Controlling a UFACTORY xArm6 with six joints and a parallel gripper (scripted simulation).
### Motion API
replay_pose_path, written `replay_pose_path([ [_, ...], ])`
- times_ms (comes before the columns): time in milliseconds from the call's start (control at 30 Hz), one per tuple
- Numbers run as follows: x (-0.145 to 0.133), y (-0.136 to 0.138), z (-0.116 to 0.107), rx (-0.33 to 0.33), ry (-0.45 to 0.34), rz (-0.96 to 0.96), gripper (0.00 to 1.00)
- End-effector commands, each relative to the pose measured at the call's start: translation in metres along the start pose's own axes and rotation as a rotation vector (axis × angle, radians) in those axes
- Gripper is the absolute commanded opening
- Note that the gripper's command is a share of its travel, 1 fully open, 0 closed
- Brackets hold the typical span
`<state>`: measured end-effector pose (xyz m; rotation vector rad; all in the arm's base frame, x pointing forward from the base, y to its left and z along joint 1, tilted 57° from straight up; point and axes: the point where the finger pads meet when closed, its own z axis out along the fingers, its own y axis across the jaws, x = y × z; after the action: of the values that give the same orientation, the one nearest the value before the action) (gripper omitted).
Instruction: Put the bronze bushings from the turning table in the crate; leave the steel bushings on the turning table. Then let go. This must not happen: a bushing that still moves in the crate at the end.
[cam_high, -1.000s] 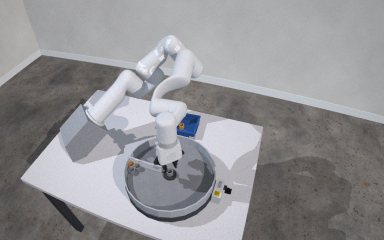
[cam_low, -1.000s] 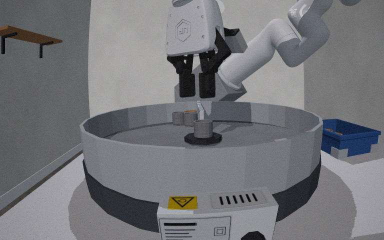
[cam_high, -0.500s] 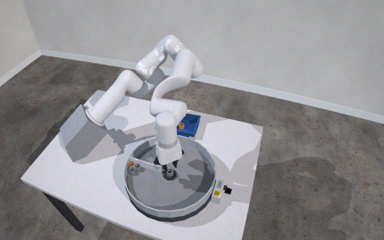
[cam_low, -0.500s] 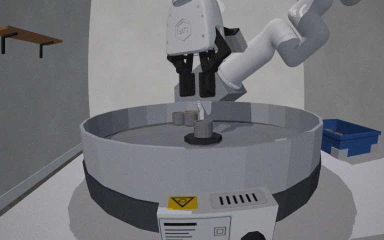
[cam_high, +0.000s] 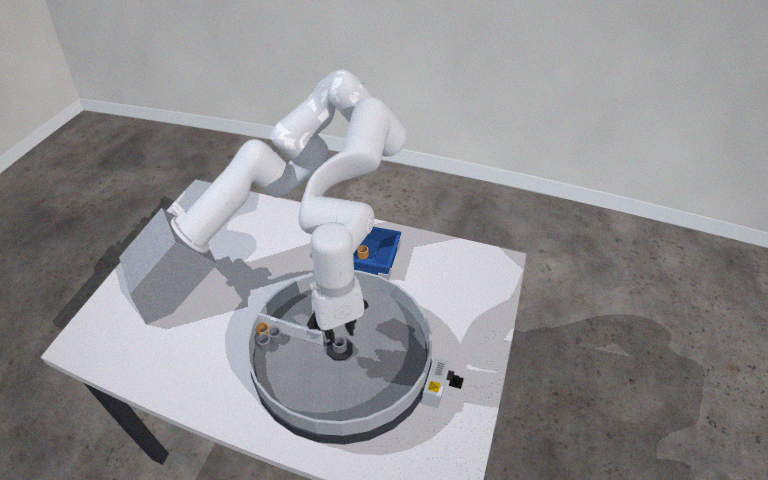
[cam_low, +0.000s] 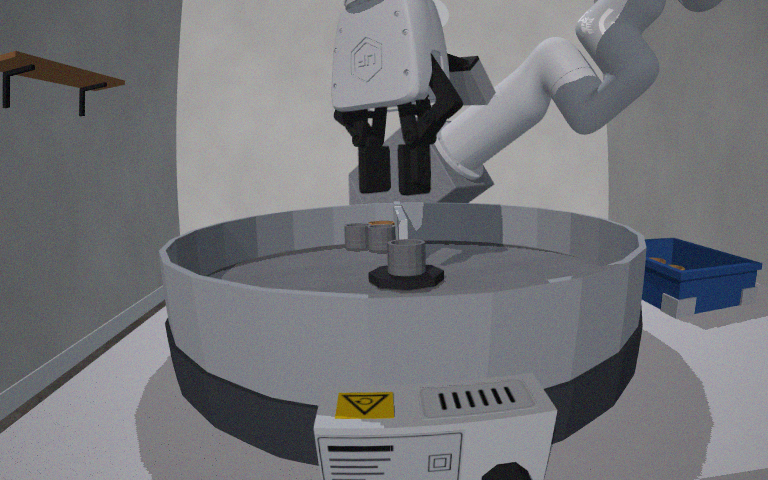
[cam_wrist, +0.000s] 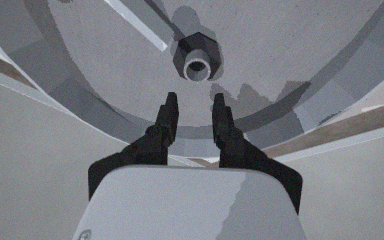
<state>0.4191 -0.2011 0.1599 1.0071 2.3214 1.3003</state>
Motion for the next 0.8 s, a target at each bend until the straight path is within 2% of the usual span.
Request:
replay_pose_path([
  [0, -0.001, 0.000, -0.001, 0.000, -0.003, -0.001, 0.41],
  [300, -0.001, 0.000, -0.001, 0.000, -0.003, -0.001, 0.41],
  [333, -0.001, 0.000, -0.001, 0.000, -0.003, -0.001, 0.11],
  [567, 0.003, -0.007, -0.002, 0.016, -0.033, 0.043, 0.11],
  [767, 0.017, -0.030, -0.003, 0.067, -0.129, 0.185, 0.11],
])
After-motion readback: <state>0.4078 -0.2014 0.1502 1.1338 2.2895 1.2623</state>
